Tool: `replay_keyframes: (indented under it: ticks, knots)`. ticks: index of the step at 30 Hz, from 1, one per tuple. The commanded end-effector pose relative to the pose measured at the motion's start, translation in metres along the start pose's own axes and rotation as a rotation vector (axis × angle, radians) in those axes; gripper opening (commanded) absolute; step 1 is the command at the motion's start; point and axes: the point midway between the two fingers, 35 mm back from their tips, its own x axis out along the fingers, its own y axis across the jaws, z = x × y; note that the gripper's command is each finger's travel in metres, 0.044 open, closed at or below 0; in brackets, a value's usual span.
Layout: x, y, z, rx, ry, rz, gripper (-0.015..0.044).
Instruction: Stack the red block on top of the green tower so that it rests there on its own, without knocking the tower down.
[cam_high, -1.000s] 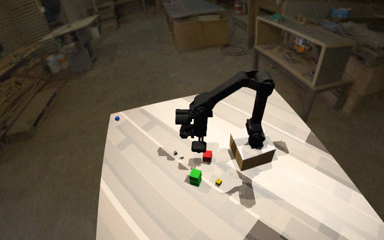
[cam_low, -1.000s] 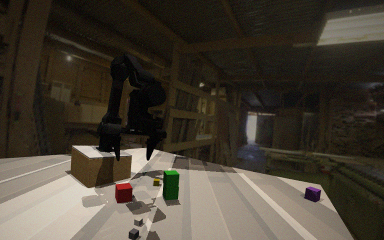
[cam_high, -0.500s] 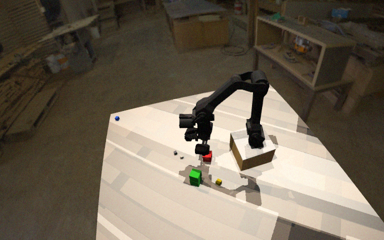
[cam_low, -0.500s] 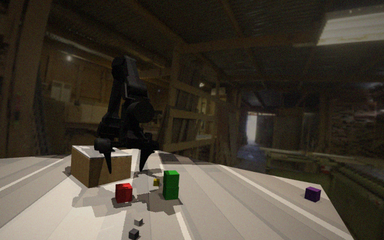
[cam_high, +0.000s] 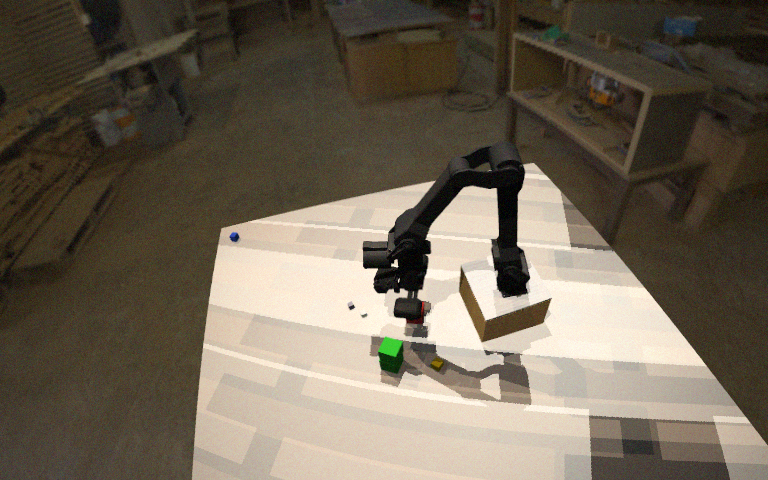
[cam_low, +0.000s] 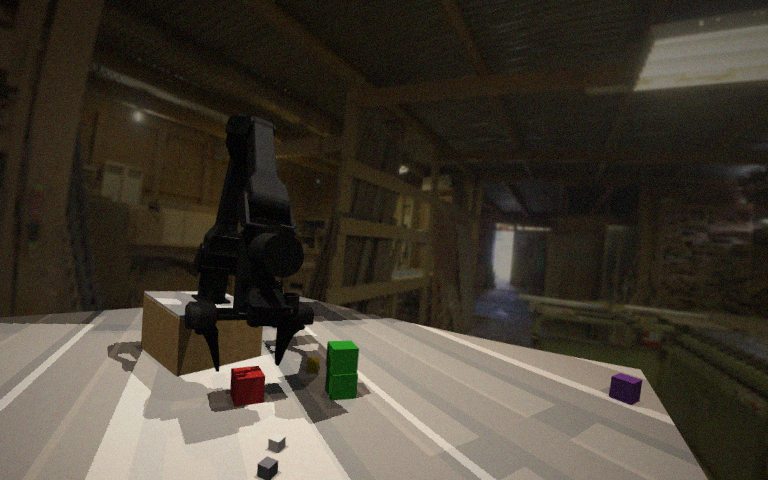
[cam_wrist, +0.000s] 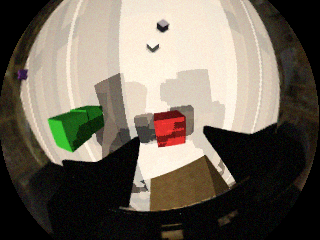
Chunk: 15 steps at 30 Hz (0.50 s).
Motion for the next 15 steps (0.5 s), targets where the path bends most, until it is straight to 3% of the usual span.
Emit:
replay_keyframes:
  ticks: [1, 15]
  knots:
    - [0.006, 0.001, -0.001, 0.005, 0.004, 0.004, 0.0440]
    - [0.029, 0.001, -0.001, 0.005, 0.004, 0.004, 0.0440]
